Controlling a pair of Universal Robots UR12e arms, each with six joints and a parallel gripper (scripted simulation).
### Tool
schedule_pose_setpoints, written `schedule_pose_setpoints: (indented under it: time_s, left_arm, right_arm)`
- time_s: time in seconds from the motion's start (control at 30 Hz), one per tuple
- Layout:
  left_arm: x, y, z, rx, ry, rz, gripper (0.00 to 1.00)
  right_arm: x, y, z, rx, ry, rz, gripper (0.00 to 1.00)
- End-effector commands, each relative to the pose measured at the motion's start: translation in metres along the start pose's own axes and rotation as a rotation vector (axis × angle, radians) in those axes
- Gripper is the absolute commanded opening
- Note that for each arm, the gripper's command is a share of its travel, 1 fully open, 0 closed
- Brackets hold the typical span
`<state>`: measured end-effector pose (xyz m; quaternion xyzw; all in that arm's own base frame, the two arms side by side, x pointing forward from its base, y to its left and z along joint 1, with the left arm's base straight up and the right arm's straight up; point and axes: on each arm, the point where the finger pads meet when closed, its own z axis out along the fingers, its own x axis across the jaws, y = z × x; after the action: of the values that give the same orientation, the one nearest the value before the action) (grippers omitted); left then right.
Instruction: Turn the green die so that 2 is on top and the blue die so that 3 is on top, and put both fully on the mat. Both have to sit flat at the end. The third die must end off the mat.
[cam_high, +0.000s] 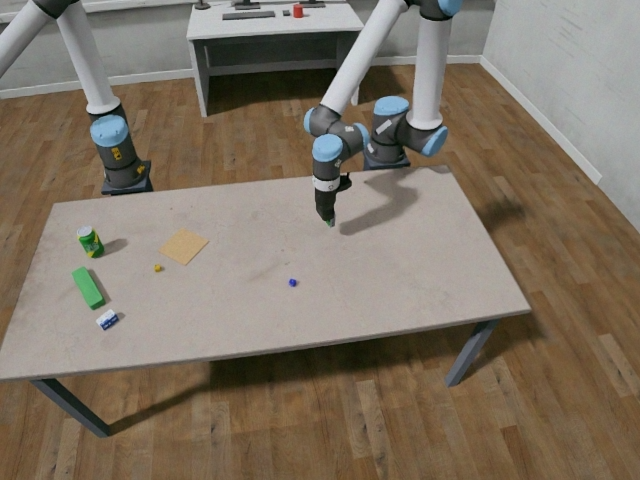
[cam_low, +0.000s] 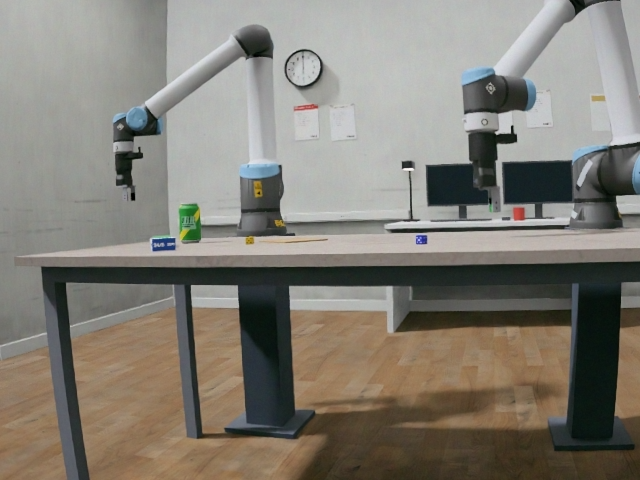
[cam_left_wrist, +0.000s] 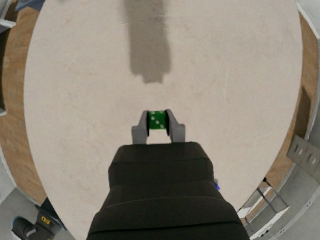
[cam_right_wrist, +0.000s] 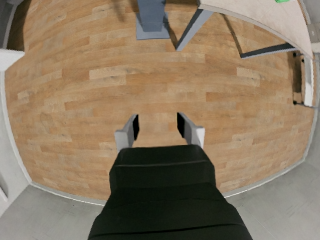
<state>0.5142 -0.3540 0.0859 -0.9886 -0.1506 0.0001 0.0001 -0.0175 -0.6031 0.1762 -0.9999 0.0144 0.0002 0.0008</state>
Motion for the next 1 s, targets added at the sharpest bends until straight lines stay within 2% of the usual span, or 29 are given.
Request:
schedule_pose_setpoints:
  time_s: [0.0, 0.07, 0.17, 0.67, 0.83, 0.97]
  left_arm:
    - [0.0, 0.0, -0.017, 0.0, 0.0, 0.0, 0.4]
    - [0.0, 0.0, -0.027, 0.0, 0.0, 0.0, 0.4]
    - [0.0, 0.0, -0.033, 0.0, 0.0, 0.0, 0.4]
    - [0.0, 0.005, -0.034, 0.0, 0.0, -0.001, 0.4]
    - [-0.002, 0.029, -0.038, 0.0, 0.0, -0.01, 0.4]
    - [-0.006, 0.068, -0.043, 0.0, 0.0, -0.024, 0.4]
  right_arm:
    - [0.0, 0.001, -0.001, -0.002, 0.0, 0.0, 1.0]
    - [0.0, 0.001, -0.001, -0.002, 0.0, 0.0, 1.0]
    - [0.0, 0.001, -0.001, -0.002, 0.0, 0.0, 1.0]
    - [0.0, 0.001, -0.001, -0.002, 0.0, 0.0, 1.0]
    - [0.0, 0.001, -0.001, -0.002, 0.0, 0.0, 1.0]
    - [0.0, 0.001, -0.001, -0.002, 0.0, 0.0, 1.0]
